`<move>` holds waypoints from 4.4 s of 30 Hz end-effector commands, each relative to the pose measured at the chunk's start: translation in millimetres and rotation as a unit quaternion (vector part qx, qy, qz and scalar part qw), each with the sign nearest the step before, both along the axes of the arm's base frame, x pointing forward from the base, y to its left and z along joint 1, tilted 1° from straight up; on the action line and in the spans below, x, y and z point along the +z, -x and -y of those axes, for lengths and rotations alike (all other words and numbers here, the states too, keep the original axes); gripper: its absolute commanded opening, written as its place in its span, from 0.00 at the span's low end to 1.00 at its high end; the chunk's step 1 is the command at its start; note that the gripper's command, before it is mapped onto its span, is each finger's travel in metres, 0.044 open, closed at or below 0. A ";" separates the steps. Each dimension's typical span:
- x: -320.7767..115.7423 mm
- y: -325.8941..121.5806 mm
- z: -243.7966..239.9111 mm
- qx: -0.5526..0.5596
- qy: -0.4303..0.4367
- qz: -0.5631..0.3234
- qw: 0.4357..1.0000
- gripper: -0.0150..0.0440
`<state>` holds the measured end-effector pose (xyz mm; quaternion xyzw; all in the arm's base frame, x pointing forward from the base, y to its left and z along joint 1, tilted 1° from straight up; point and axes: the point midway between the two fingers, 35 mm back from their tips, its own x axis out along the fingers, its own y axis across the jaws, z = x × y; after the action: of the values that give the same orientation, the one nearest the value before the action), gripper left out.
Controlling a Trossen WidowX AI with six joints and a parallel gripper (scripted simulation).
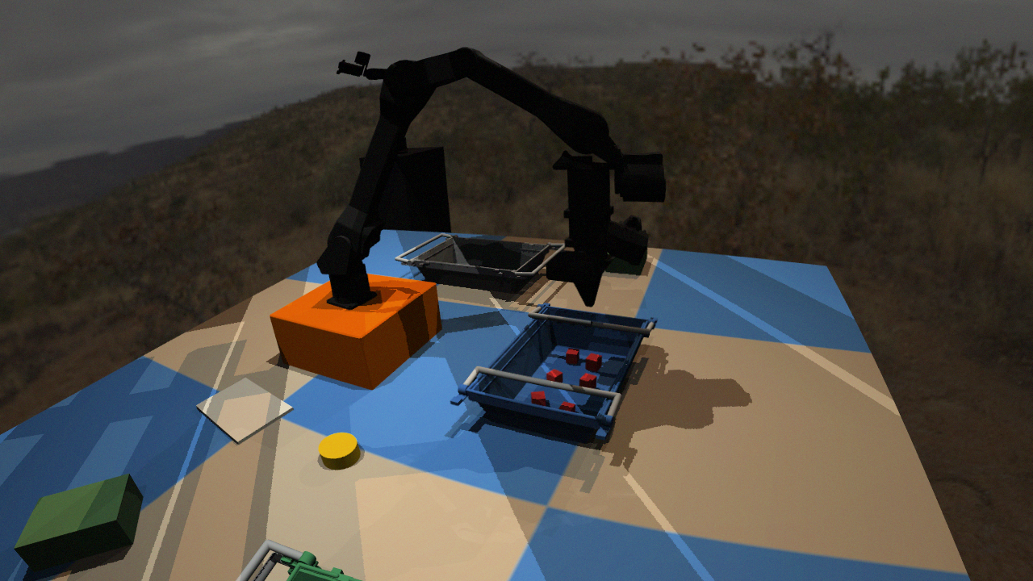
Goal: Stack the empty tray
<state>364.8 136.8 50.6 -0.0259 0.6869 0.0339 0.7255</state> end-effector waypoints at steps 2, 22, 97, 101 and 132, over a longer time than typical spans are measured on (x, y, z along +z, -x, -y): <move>0.0 0.0 0.0 0.000 0.000 0.000 1.000 0.25; 0.0 0.0 0.0 0.000 0.000 0.000 1.000 0.25; -4.1 342.6 -137.5 -0.003 -0.009 -0.018 1.000 1.00; -11.8 342.1 -139.1 -0.003 -0.009 -0.018 1.000 1.00; -88.7 338.4 -141.5 -0.003 -0.009 -0.017 1.000 0.90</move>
<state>25.9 278.8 -36.7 -0.0149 0.7004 0.0383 0.7126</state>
